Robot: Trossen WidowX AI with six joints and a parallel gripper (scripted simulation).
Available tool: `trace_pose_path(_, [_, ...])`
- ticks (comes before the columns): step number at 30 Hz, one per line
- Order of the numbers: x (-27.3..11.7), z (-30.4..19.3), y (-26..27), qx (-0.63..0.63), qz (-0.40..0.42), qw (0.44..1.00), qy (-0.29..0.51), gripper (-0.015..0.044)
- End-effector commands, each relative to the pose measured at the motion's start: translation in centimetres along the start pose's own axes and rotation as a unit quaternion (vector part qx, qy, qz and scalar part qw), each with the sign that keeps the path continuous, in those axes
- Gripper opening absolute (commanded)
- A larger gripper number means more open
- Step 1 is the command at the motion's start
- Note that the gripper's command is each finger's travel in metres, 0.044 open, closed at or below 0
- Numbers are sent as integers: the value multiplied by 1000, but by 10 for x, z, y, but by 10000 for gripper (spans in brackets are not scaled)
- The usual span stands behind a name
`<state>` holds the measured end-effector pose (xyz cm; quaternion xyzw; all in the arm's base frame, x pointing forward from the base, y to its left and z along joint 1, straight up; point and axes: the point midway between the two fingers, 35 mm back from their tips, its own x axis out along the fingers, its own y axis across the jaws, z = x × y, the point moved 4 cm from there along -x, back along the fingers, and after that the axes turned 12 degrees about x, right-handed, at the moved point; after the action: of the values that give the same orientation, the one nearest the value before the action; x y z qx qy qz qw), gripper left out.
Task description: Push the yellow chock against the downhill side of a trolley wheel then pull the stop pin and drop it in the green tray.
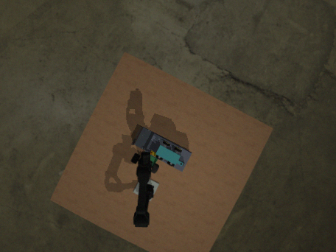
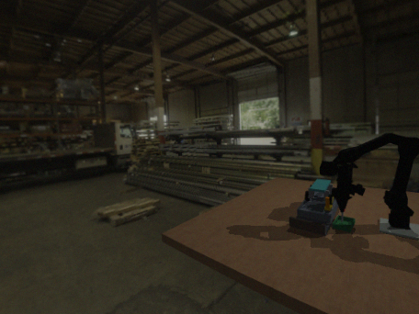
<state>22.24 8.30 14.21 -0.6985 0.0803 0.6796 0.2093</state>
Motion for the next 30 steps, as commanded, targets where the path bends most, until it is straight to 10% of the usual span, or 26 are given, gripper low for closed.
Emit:
trace_pose_path(1, [13, 2, -4, 3, 0, 1000, -4, 0])
trace_pose_path(6, [21, 3, -6, 3, -1, 1000, -5, 0])
trace_pose_path(13, [21, 2, -3, 3, 0, 1000, -5, 184])
trace_pose_path(30, [23, -2, 10, 3, 0, 1000, -4, 190])
